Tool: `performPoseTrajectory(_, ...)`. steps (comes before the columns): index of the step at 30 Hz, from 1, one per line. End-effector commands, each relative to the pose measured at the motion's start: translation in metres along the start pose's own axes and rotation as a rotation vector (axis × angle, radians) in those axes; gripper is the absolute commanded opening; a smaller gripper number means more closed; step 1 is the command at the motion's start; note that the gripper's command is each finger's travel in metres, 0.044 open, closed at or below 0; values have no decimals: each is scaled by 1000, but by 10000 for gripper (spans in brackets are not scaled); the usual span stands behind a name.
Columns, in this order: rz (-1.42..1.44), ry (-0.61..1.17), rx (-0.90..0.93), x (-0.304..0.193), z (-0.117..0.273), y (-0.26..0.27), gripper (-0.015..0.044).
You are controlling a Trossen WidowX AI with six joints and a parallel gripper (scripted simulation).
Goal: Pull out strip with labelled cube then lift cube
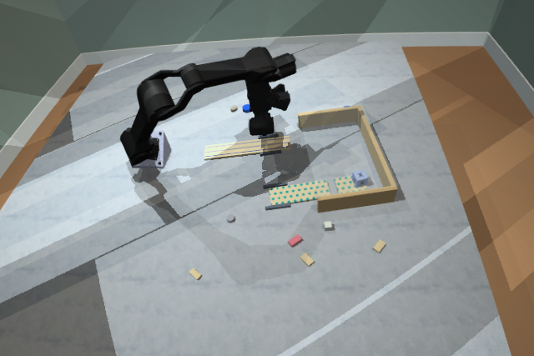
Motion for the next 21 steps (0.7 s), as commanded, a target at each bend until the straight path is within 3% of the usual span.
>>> performPoseTrajectory(1,-4,4,3,-8,2,-2,0)
performPoseTrajectory(15,-2,6,3,-46,2,-10,0)
performPoseTrajectory(21,-2,6,4,-45,30,-10,0)
Point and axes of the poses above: the point midway between the two fingers, 35 mm back from their tips, its own z axis back along the fingers, its own y axis across the jaws, x = y × z, the point moved 9 cm from there along z, back along the fingers, and after that the axes turned 10 degrees about -z, right-handed, at the moved point
